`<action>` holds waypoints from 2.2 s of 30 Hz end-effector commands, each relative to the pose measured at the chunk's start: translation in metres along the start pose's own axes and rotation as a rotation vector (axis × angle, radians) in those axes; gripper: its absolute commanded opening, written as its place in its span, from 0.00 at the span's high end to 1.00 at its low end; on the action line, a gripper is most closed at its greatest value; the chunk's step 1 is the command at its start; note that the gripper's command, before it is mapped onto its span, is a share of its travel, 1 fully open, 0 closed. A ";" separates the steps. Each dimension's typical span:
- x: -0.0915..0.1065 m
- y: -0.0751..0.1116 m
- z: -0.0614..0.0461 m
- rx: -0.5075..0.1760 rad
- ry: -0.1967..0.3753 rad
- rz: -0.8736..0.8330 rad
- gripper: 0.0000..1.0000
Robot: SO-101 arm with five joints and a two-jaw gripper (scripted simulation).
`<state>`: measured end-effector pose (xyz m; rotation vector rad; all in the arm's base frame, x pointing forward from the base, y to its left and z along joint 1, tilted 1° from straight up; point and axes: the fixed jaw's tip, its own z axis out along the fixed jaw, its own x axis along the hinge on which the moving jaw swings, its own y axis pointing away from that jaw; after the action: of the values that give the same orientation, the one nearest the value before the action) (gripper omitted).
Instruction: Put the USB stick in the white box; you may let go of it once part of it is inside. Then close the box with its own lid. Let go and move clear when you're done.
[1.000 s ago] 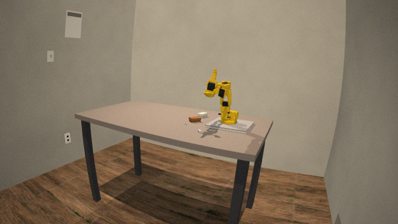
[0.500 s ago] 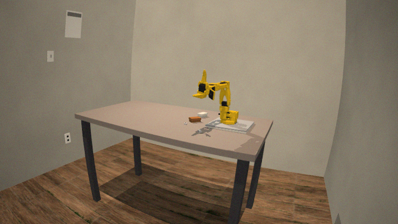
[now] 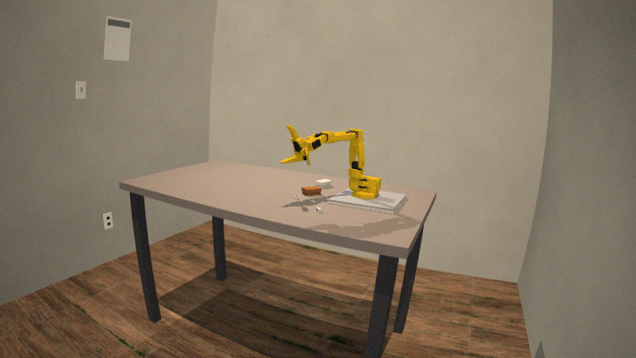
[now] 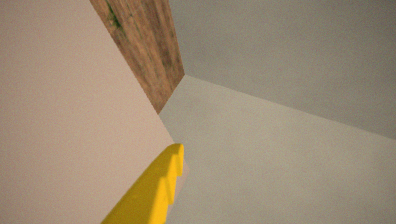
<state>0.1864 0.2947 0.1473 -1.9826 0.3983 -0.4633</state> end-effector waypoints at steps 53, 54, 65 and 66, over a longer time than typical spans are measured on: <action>0.154 0.252 -0.272 -1.046 0.667 1.250 0.70; 0.154 0.252 -0.272 -1.047 0.668 1.253 0.70; 0.153 0.252 -0.273 -1.048 0.668 1.260 0.70; 0.153 0.252 -0.274 -1.048 0.668 1.260 0.70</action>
<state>0.1708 -0.0965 0.0522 -1.9035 2.4953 -0.0165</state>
